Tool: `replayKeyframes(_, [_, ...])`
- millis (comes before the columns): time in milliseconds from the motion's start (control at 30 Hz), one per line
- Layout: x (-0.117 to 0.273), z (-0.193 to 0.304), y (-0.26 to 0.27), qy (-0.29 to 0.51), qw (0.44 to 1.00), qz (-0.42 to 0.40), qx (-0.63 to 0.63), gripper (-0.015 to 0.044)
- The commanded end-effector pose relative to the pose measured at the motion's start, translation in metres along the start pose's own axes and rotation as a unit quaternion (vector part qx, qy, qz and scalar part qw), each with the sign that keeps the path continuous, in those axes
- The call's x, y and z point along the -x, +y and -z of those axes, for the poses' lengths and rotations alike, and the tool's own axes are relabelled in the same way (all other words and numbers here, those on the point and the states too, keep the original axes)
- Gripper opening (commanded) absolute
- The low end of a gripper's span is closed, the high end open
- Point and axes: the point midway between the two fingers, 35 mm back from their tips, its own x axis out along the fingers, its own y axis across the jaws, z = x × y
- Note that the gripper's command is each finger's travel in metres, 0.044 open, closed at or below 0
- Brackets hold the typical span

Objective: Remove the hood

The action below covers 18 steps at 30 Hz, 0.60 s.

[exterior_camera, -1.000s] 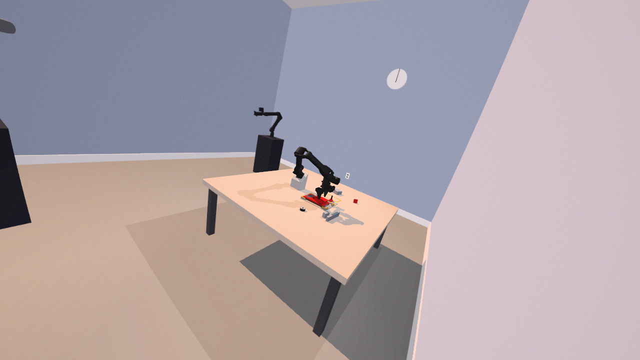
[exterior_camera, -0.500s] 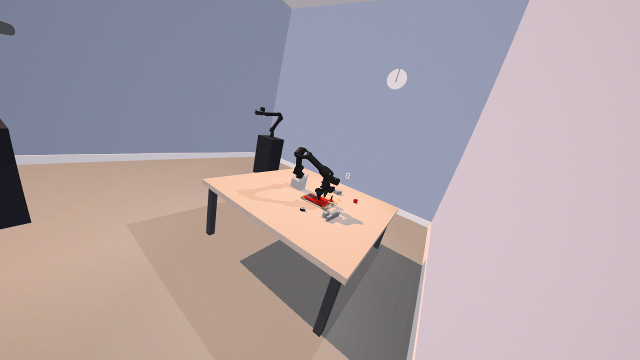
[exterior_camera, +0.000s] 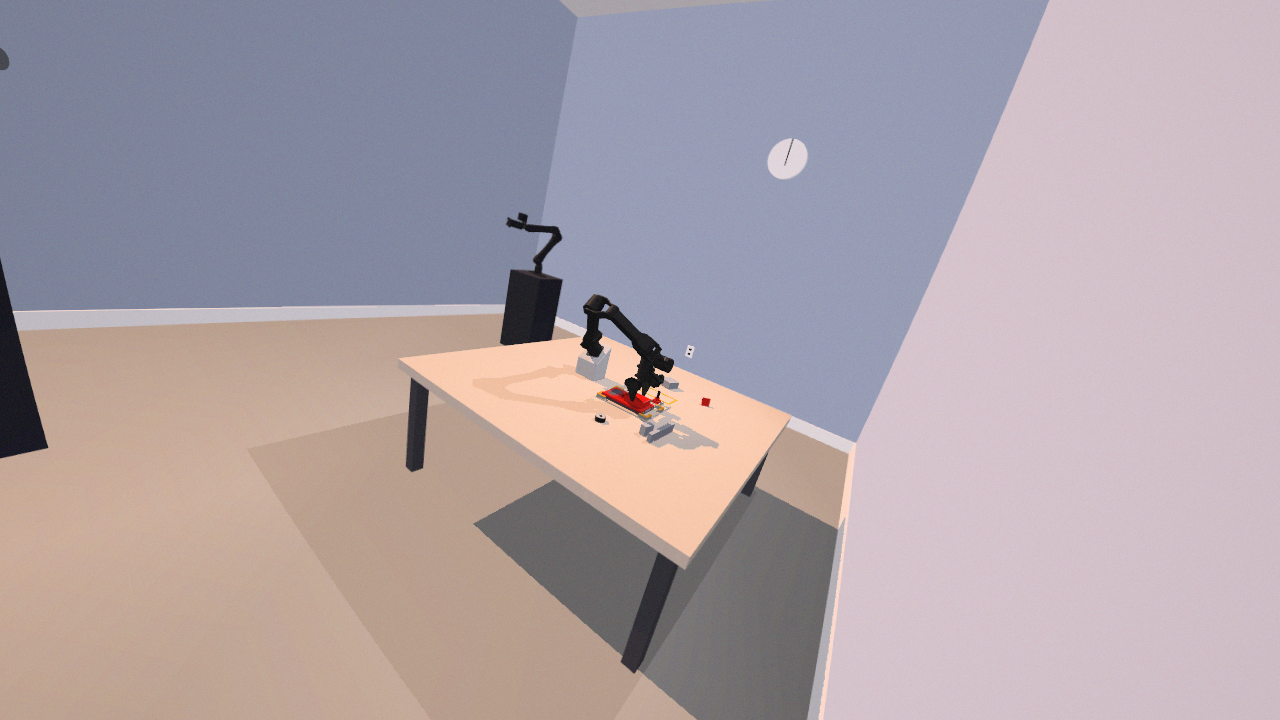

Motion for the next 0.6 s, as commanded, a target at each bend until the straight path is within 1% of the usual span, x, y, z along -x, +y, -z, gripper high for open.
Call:
replayKeyframes(0, [-0.0034, 0.0016, 0.0005, 0.002, 1.0, 0.001, 0.003, 0.044])
replayKeyframes(467, [-0.0102, 0.0019, 0.0004, 0.002, 1.0, 0.002, 0.003, 0.044])
replayKeyframes(567, [-0.0073, 0.0002, -0.0001, 0.0, 1.0, 0.0, 0.0, 0.0361])
